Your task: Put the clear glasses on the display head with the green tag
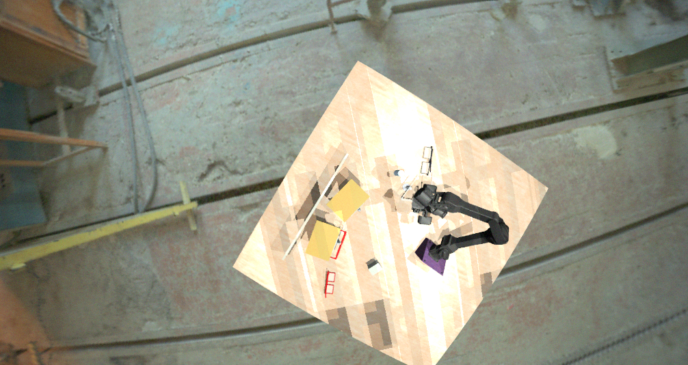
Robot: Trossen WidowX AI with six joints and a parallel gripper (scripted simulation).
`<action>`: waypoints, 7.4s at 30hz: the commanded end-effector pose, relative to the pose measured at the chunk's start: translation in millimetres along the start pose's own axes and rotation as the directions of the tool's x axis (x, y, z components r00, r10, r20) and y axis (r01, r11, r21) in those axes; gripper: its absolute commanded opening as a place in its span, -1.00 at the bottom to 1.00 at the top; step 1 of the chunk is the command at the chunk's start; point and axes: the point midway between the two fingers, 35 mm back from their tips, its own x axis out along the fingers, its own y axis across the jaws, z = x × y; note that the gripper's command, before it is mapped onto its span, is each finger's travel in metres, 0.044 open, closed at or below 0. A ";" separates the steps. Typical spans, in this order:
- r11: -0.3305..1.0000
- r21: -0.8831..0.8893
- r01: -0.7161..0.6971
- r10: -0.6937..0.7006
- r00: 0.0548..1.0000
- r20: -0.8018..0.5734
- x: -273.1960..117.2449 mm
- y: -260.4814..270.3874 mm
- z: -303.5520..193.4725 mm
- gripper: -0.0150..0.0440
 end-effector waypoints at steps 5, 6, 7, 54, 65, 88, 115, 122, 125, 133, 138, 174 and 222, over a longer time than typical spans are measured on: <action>1.000 0.000 0.000 0.000 1.000 -0.006 0.7 4.0 -6.1 -0.49; 1.000 0.000 0.000 0.000 1.000 -0.006 0.7 4.2 -6.6 -0.49; 1.000 0.000 0.000 0.000 1.000 -0.006 0.7 4.5 -7.1 -0.49; 1.000 -0.001 -0.001 0.001 1.000 -0.007 0.5 11.0 -30.4 -0.49; 1.000 -0.001 -0.001 0.001 1.000 -0.007 0.6 10.9 -27.9 -0.49; 1.000 -0.001 -0.001 0.001 1.000 -0.006 -1.5 10.8 -19.5 -0.49; 0.962 -0.262 0.073 -0.038 0.990 0.138 -75.2 17.5 -10.3 -0.49; 0.873 -0.453 0.182 -0.067 0.964 0.259 -88.7 23.0 -7.3 -0.49; 0.819 -0.522 0.238 -0.077 0.948 0.310 -94.4 25.5 -6.3 -0.49; 0.635 -0.661 0.399 -0.099 0.891 0.442 -109.5 32.2 -4.6 -0.49; 0.495 -0.710 0.501 -0.109 0.846 0.521 -118.8 36.5 -4.2 -0.49; 0.169 -0.711 0.683 -0.123 0.730 0.672 -138.9 43.6 -6.1 -0.49; 0.435 -0.862 0.260 0.016 0.955 0.296 -113.4 98.3 93.9 -0.49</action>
